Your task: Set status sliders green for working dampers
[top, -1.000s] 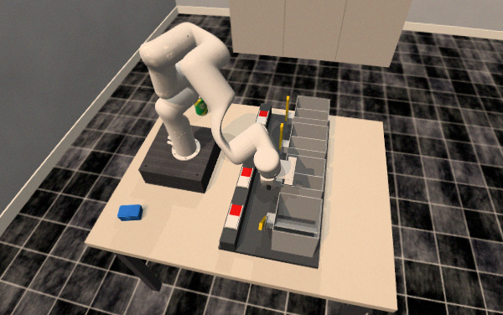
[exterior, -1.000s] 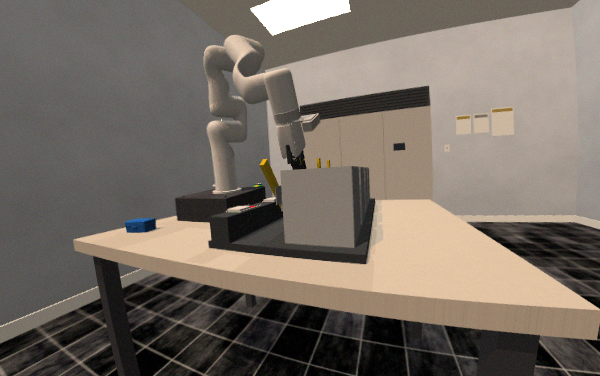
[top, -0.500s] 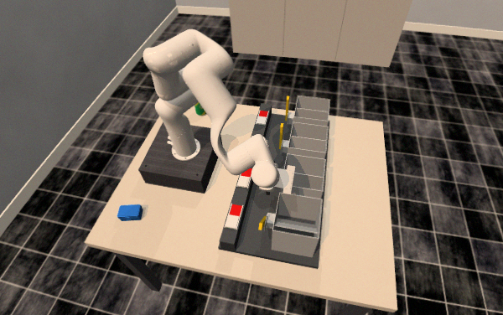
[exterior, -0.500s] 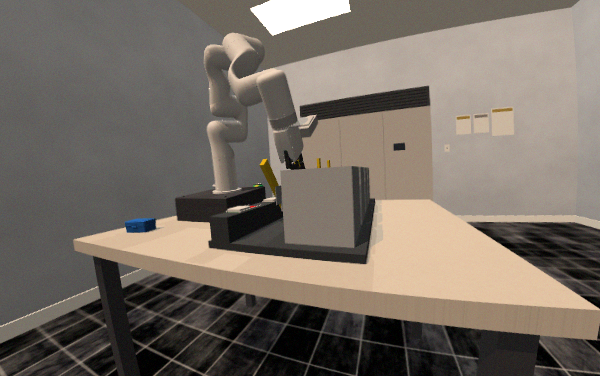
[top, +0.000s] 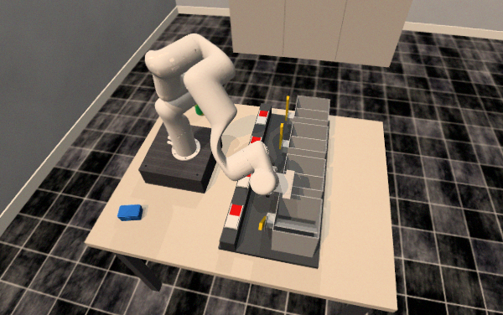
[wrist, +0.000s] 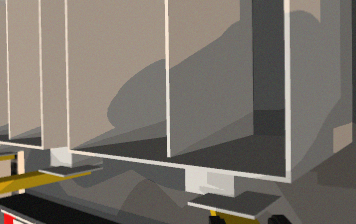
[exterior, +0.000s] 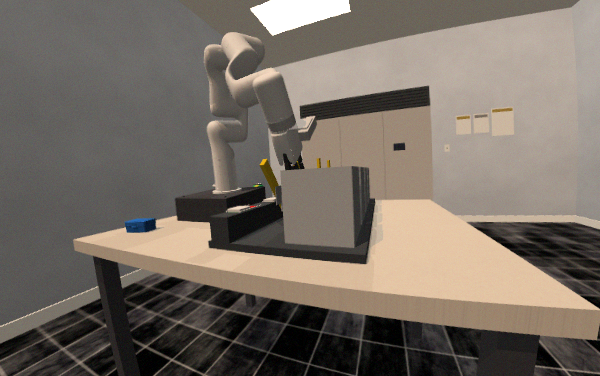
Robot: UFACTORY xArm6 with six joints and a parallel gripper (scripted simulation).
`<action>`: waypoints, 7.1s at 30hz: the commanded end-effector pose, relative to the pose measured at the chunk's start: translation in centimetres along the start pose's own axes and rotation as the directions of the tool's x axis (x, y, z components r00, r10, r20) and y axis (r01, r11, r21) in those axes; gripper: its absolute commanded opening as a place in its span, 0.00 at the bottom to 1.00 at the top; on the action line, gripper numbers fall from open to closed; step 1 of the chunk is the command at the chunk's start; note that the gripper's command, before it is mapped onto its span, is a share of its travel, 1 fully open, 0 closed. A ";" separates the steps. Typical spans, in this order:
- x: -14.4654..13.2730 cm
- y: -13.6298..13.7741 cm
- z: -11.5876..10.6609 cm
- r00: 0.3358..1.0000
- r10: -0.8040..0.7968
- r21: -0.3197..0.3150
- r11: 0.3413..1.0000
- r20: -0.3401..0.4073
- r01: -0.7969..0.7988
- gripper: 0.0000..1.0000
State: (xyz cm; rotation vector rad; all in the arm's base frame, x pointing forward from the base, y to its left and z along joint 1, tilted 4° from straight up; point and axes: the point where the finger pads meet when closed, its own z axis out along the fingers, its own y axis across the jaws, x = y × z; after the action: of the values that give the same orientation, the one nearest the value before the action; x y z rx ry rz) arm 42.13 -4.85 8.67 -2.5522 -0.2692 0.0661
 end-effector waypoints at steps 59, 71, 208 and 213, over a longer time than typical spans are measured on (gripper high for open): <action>0.1 0.1 -0.2 1.000 -0.002 0.014 1.000 -0.003 0.002 0.39; 0.1 0.2 -2.5 1.000 -0.002 0.014 1.000 -0.003 0.002 0.39; 11.4 -12.1 -6.0 1.000 -0.012 -0.606 0.795 -0.021 -0.004 0.39; 11.4 -12.1 -6.0 1.000 -0.012 -0.606 0.795 -0.021 -0.004 0.39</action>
State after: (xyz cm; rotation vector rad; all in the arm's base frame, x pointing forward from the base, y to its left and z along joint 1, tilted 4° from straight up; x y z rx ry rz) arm 51.62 4.19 20.24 -3.1955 -0.3271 -0.0587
